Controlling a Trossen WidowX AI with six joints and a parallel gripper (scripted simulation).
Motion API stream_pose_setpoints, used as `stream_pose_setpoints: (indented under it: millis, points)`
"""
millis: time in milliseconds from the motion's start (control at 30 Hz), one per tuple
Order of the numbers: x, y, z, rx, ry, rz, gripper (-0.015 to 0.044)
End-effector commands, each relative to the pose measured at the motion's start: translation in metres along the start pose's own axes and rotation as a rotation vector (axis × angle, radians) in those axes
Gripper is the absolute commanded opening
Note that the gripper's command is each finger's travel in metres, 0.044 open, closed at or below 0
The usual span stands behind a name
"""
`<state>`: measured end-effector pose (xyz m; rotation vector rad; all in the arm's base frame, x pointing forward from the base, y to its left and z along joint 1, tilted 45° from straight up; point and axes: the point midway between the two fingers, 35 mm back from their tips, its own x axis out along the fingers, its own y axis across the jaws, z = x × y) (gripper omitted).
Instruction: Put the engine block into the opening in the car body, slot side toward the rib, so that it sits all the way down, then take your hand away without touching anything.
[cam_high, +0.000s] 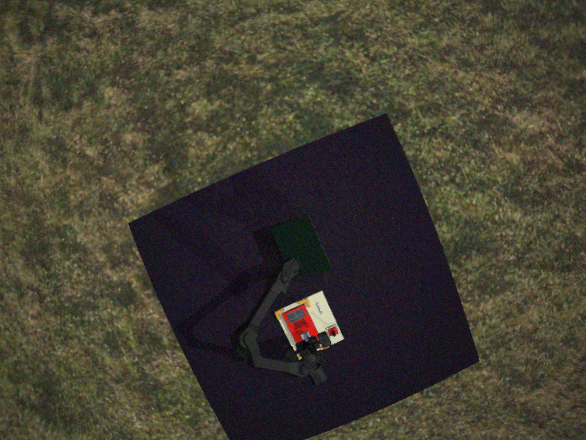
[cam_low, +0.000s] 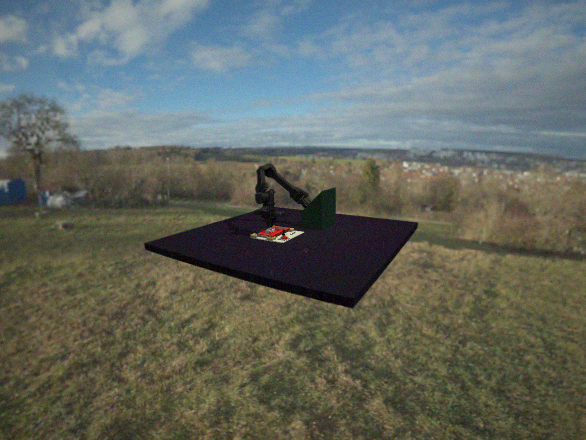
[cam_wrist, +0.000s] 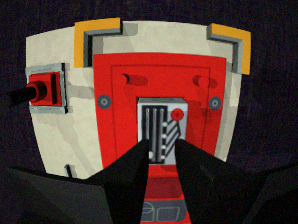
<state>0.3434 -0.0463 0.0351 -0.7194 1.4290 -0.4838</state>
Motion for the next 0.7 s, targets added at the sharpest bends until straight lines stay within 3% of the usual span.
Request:
stream_pose_setpoints:
  millis: [0,567,667]
  points:
    - [-0.0002,-0.0009,-0.0002,0.004,0.001,-0.005,0.0]
    - [-0.0002,-0.0009,-0.0002,0.004,0.001,-0.005,0.0]
    - [-0.0002,-0.0009,-0.0002,0.004,0.001,-0.005,0.0079]
